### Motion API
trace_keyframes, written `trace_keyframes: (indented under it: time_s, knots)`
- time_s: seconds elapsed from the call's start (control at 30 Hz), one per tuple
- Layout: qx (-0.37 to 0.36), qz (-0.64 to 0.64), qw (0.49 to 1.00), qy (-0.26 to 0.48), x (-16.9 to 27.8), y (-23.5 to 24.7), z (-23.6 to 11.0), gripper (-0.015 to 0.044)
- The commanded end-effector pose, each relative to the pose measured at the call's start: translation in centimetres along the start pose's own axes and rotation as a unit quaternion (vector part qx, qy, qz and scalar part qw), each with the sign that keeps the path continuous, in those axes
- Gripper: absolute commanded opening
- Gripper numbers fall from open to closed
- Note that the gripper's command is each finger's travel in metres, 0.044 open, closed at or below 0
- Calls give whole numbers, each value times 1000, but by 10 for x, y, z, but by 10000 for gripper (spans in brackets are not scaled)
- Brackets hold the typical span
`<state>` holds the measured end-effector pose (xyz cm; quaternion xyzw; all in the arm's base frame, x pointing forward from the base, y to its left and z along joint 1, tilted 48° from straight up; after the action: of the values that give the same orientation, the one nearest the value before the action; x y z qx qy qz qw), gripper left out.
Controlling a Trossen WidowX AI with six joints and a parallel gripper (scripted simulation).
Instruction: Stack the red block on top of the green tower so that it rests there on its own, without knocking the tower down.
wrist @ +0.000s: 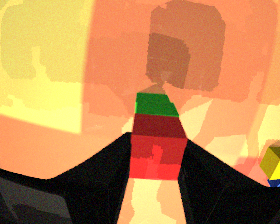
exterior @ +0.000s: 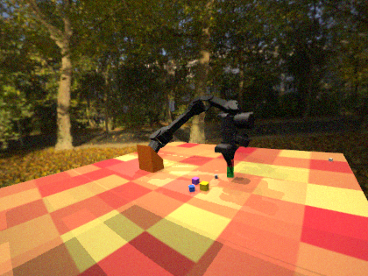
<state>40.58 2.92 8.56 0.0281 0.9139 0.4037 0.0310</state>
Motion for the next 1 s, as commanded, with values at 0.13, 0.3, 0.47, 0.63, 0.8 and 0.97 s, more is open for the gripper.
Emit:
trace_keyframes:
  time_s: [0.13, 0.3, 0.47, 0.63, 0.8, 0.97]
  knots:
    - [-2, 1, 1000, -1, 0, 1, 1, 0]
    - [-2, 1, 1000, -1, 0, 1, 1, 0]
    - [0, 1, 1000, 1, 0, 0, 0, 26]
    - [0, 1, 1000, 1, 0, 0, 0, 157]
    - [0, 1, 1000, 1, 0, 0, 0, 289]
    - [0, 1, 1000, 1, 0, 0, 0, 420]
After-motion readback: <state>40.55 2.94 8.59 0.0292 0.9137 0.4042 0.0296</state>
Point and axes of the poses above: the point midway between the two fingers, 35 mm back from their tips, its own z axis out along the fingers, its own y axis across the jaws, x = y × z, the point moved 1 cm from there along -z, back along the fingers, and after that the axes turned 4 degrees about z, right-handed, at the moved point
